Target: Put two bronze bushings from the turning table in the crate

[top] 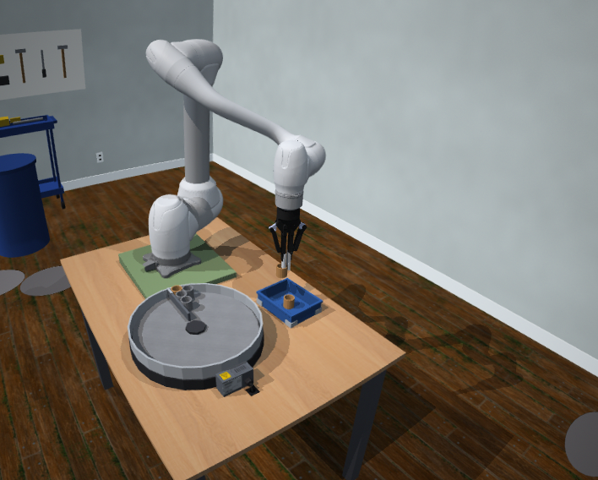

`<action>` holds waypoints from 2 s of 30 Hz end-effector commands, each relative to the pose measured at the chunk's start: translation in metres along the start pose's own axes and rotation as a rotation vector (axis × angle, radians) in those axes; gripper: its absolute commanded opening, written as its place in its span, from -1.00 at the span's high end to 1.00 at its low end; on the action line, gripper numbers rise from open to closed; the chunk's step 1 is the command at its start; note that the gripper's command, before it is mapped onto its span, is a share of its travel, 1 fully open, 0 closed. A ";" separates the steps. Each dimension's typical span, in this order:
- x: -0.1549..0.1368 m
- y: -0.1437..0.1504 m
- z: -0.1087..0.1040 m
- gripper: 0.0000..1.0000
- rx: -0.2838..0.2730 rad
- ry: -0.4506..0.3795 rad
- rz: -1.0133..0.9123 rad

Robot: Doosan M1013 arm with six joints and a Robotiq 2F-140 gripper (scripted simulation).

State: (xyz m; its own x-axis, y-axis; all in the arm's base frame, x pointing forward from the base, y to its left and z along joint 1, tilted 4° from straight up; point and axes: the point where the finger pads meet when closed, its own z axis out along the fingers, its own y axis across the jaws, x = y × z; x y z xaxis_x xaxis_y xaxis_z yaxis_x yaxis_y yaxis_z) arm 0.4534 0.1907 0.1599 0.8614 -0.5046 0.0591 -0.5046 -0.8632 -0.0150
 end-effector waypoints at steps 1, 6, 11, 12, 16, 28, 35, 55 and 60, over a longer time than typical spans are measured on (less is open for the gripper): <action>-0.001 -0.001 0.021 1.00 -0.002 0.003 -0.001; -0.001 -0.001 0.048 1.00 -0.002 0.003 -0.001; -0.001 -0.001 0.056 1.00 -0.002 0.003 -0.001; -0.001 -0.001 0.057 1.00 -0.002 0.003 -0.001; -0.001 -0.001 0.057 1.00 -0.002 0.003 -0.001; -0.001 -0.001 0.057 1.00 -0.002 0.003 -0.001; -0.001 -0.001 0.057 1.00 -0.002 0.003 -0.001; -0.002 0.004 0.061 1.00 -0.002 0.003 -0.001; -0.002 0.005 0.061 1.00 -0.002 0.003 -0.001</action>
State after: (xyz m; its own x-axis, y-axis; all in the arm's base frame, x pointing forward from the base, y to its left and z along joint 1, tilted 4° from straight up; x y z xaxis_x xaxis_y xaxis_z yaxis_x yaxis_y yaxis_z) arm 0.4530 0.1905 0.1008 0.8636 -0.5007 0.0584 -0.5009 -0.8654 -0.0134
